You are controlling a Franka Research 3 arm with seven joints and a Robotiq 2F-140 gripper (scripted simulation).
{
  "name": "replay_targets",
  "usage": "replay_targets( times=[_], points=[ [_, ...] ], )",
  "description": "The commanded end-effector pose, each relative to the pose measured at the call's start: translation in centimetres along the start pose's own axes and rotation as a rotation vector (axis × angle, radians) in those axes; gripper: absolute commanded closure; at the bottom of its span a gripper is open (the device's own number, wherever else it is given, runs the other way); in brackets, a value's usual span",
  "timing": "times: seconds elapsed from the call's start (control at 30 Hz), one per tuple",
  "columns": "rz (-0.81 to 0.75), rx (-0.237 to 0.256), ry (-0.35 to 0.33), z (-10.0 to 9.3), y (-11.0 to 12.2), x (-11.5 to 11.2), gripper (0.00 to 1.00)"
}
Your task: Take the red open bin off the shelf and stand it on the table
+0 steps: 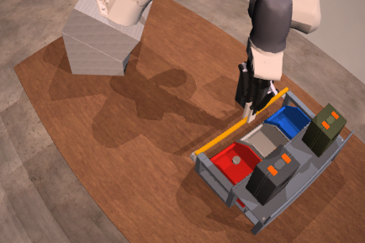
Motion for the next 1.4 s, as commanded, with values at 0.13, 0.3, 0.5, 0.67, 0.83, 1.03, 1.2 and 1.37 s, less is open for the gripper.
replay_targets(
  times=[0.13, 0.3, 0.5, 0.67, 0.83, 1.03, 1.2, 1.37],
  points=[
    [0.013, 0.000, 0.001, -0.20, -0.06, 0.06, 1.00],
    [0.013, 0.000, 0.001, -1.07, -0.13, 0.16, 1.00],
    [0.013, 0.000, 0.001, -1.07, -0.13, 0.16, 1.00],
    [0.013, 0.000, 0.001, -1.07, -0.13, 0.16, 1.00],
    [0.012, -0.001, 0.001, -0.83, -0.13, 0.15, 1.00],
    [0.013, 0.000, 0.001, -0.82, -0.14, 0.17, 1.00],
    [0.013, 0.000, 0.001, -0.82, -0.14, 0.17, 1.00],
    [0.011, -0.002, 0.000, -0.68, -0.12, 0.14, 1.00]
  ],
)
Point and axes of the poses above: the point where the finger pads meet when closed, its own z axis out along the fingers, its own y axis across the jaws, x = y × z, the point moved 10 cm from there along -z, back along the fingers, and after that the axes turned 4 degrees about z, right-handed, at the moved point
